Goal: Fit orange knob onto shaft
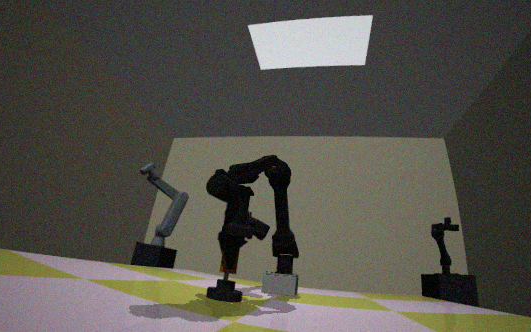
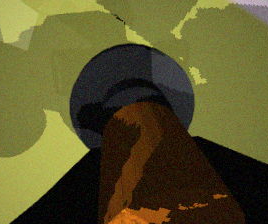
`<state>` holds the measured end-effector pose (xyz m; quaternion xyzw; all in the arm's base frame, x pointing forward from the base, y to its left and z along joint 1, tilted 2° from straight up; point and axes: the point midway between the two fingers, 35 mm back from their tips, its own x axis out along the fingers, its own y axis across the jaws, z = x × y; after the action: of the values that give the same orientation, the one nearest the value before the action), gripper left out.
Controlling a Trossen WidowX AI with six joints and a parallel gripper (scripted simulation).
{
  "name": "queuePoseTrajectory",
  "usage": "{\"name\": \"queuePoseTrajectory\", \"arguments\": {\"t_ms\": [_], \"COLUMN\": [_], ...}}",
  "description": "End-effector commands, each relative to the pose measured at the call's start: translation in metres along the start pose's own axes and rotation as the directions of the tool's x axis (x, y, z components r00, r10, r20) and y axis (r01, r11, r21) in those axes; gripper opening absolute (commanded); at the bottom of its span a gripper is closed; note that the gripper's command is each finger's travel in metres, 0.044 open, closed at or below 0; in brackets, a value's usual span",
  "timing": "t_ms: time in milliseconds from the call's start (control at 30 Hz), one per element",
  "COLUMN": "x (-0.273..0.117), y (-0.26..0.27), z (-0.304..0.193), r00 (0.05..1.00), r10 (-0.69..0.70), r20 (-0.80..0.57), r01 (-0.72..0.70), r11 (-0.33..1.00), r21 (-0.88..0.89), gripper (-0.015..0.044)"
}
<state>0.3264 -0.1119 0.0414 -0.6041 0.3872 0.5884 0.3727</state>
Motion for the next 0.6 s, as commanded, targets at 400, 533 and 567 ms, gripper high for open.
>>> {"name": "queuePoseTrajectory", "arguments": {"t_ms": [400, 533, 567], "x": [-0.0023, -0.0008, 0.0002], "y": [0.0005, 0.0005, 0.0006], "z": [-0.0011, -0.0008, -0.0005], "r00": [1.000, 1.000, 1.000], "r10": [0.002, 0.002, 0.002], "r20": [-0.004, -0.004, -0.004], "r01": [0.002, 0.002, 0.002], "r11": [0.699, 0.699, 0.699], "r21": [0.715, 0.715, 0.715], "gripper": [0.0000, 0.0000, 0.0000]}}
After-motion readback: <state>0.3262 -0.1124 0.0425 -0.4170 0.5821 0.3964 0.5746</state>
